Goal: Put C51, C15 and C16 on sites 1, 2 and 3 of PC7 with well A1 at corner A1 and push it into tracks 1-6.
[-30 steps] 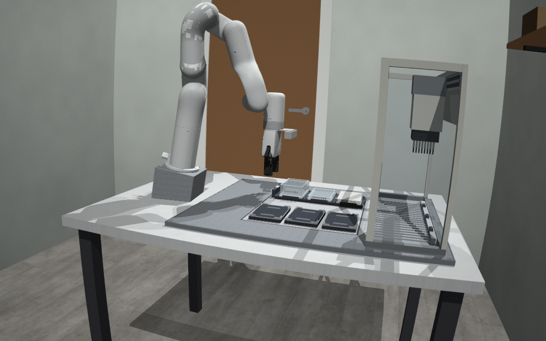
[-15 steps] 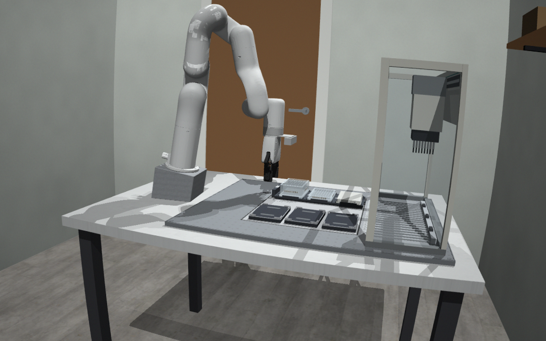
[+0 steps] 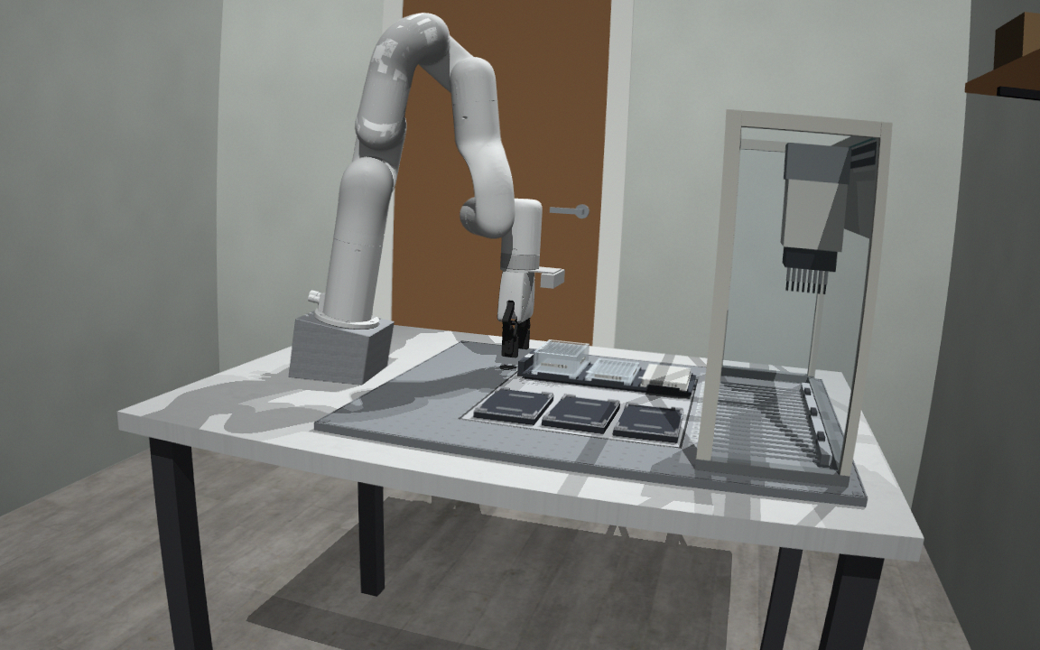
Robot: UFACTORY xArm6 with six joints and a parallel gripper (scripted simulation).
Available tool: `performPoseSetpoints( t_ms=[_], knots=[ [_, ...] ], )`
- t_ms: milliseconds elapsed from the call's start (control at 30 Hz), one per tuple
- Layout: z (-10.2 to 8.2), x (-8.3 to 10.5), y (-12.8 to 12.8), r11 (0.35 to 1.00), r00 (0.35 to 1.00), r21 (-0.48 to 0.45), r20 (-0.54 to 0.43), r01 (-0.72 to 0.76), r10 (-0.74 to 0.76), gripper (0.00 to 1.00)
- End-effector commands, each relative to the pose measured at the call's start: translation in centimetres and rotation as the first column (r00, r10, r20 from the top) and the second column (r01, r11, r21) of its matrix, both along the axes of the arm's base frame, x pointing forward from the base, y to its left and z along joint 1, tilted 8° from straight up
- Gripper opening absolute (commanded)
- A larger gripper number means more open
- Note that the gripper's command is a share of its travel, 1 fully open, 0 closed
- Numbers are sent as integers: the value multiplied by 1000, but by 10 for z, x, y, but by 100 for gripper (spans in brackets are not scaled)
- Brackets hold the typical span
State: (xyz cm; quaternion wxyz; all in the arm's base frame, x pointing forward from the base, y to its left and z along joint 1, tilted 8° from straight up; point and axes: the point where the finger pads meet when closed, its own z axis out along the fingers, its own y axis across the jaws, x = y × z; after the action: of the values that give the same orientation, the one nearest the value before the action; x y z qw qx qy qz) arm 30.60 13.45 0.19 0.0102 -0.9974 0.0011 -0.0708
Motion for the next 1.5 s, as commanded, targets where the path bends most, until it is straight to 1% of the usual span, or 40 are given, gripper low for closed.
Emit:
performPoseSetpoints(
  t_ms=[0, 300, 1467],
  knots=[
    [-3, 2, 1, 1000, 1000, 0, 5, 0, 0, 82],
    [-3, 2, 1, 1000, 1000, 0, 5, 0, 0, 82],
    [-22, 5, 1, 1000, 1000, 0, 5, 0, 0, 82]
  ],
)
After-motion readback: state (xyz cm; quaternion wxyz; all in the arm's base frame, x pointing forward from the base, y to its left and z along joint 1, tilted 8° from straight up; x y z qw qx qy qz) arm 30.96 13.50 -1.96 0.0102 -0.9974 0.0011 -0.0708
